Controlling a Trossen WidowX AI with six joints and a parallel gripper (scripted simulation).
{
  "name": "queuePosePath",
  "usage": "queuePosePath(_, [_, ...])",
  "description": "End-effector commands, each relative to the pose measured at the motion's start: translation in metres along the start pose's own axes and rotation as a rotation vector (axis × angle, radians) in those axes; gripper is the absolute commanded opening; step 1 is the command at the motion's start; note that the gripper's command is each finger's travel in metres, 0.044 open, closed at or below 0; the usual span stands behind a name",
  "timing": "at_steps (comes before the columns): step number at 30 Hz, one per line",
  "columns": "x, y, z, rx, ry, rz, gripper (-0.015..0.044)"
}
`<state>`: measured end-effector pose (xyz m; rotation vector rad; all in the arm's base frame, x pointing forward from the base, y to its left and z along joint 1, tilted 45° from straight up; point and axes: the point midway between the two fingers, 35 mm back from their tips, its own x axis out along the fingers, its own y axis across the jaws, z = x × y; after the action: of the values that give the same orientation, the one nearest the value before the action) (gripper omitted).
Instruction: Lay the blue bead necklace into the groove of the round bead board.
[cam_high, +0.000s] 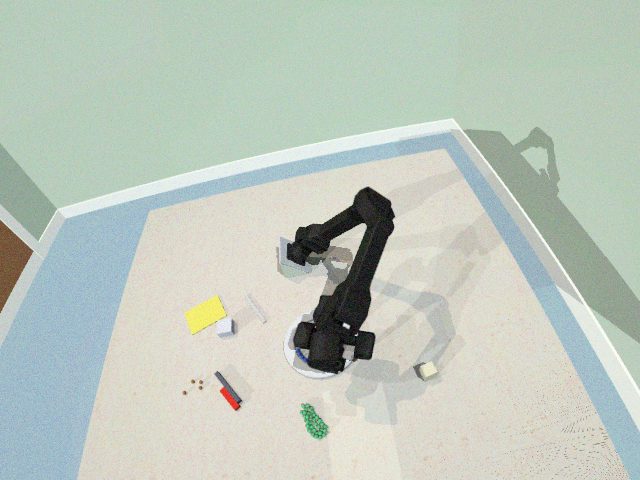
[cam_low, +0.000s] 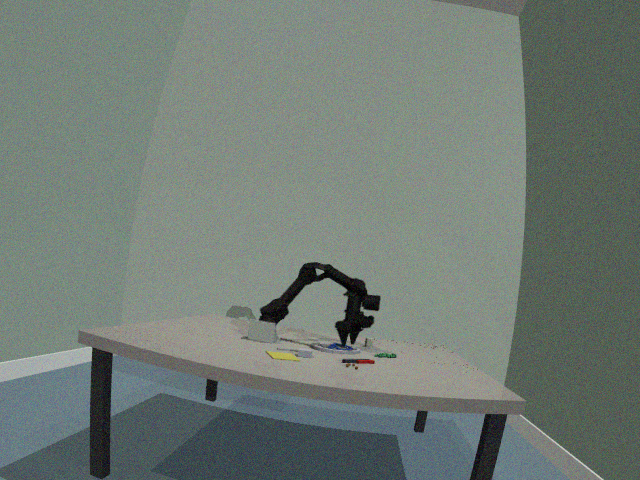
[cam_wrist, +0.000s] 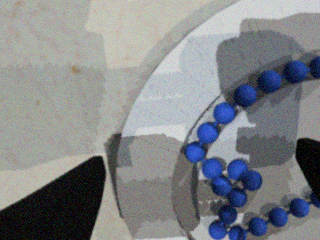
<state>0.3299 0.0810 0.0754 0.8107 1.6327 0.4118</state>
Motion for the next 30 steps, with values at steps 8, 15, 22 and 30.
queuePosePath(8, [-0.002, 0.001, 0.0, -0.004, 0.0, 0.004, 0.044])
queuePosePath(15, [-0.002, 0.001, 0.0, -0.004, 0.0, 0.004, 0.044])
queuePosePath(22, [-0.014, -0.04, 0.004, 0.123, -0.006, -0.006, 0.0256])
queuePosePath(30, [-0.031, -0.097, 0.0, 0.307, -0.003, -0.004, 0.012])
